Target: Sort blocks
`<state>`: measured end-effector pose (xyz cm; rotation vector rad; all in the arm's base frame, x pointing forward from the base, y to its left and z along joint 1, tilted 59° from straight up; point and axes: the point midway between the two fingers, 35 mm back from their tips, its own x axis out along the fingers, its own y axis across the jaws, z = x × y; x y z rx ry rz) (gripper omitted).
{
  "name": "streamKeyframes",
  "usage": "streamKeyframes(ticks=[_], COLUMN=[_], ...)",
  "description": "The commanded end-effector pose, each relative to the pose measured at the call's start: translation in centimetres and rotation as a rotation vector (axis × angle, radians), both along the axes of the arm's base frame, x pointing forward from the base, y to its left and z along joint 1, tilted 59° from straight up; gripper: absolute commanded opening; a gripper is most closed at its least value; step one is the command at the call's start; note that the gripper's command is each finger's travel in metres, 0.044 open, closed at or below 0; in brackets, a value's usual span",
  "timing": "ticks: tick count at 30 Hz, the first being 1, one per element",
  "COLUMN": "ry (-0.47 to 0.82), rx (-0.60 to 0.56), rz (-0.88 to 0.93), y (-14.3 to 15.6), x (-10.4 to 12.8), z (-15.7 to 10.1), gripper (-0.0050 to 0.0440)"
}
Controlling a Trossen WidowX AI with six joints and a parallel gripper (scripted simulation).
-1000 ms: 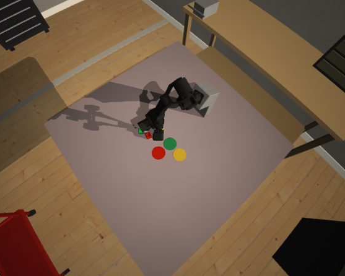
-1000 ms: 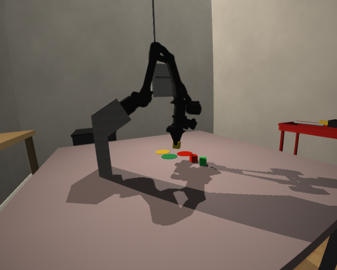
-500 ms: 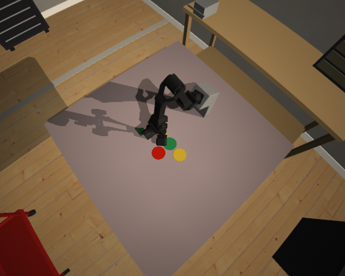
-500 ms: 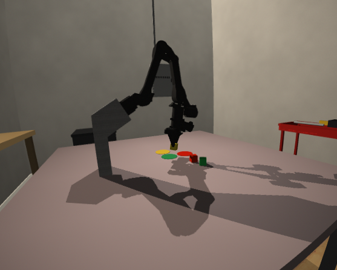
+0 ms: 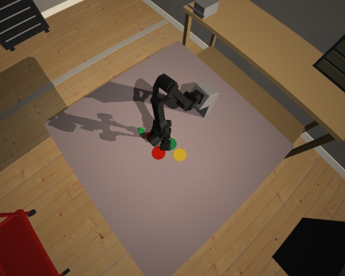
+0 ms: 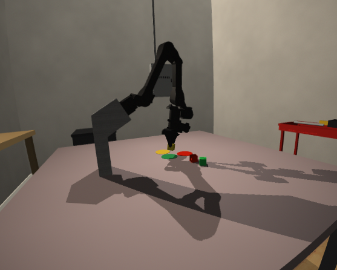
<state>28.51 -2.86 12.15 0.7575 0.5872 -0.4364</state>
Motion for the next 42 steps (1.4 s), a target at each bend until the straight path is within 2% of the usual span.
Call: streamKeyframes(ticks=[1,20,42], ry=[-0.017,-0.062,-0.154], rx=[-0.007,-0.027,-0.03], rz=[-0.003,-0.003,0.008], y=[1.2,6.5,12.4], x=[0.5,1.3,0.6], z=[0.4,0.1,0.3], gripper=[0.0105,0.0105,0.0105])
